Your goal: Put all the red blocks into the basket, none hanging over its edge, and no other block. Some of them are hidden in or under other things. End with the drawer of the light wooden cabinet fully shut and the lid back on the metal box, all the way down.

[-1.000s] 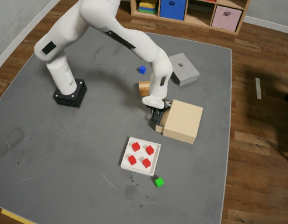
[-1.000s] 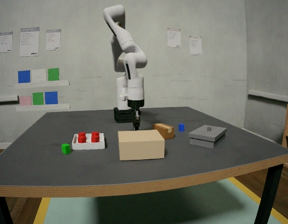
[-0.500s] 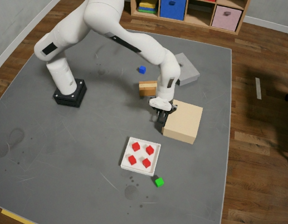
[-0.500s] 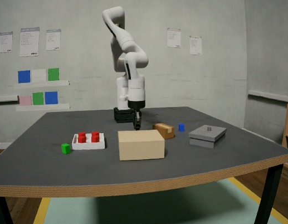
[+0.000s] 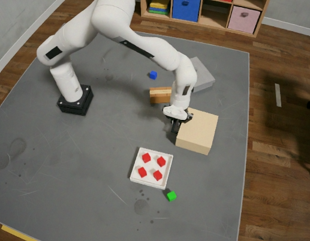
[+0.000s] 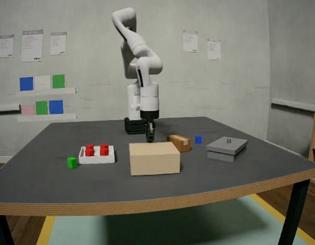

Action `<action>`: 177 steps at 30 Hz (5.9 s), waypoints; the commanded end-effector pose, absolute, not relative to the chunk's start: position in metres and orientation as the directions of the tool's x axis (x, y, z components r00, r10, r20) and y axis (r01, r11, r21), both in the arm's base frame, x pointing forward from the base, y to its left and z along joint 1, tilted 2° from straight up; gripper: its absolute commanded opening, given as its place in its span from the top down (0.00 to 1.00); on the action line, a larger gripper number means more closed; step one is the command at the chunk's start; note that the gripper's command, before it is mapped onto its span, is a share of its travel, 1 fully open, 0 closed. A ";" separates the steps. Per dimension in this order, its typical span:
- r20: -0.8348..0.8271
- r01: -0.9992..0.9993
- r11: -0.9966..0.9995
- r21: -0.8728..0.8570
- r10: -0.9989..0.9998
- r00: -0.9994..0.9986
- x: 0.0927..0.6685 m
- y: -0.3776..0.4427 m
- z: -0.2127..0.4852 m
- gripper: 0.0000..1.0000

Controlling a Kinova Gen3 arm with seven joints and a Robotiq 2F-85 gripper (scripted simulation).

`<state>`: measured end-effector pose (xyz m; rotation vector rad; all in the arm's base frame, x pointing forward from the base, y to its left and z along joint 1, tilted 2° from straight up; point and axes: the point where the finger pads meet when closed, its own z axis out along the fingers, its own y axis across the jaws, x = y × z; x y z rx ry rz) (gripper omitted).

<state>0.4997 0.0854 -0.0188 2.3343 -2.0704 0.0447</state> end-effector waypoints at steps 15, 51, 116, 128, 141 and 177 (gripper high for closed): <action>0.035 -0.993 -0.120 -0.005 -0.992 0.119 0.501 0.086 -0.018 0.70; 0.035 -0.993 -0.120 -0.005 -0.992 0.119 0.501 0.086 -0.018 0.70; 0.035 -0.993 -0.120 -0.005 -0.992 0.119 0.499 0.089 0.092 0.70; 0.035 -0.993 -0.120 -0.005 -0.992 0.119 0.499 0.090 0.108 0.70; 0.034 -0.993 -0.120 -0.005 -0.992 0.120 0.453 0.093 0.133 0.70; 0.035 -0.993 -0.120 -0.005 -0.992 0.119 0.440 0.093 0.138 0.70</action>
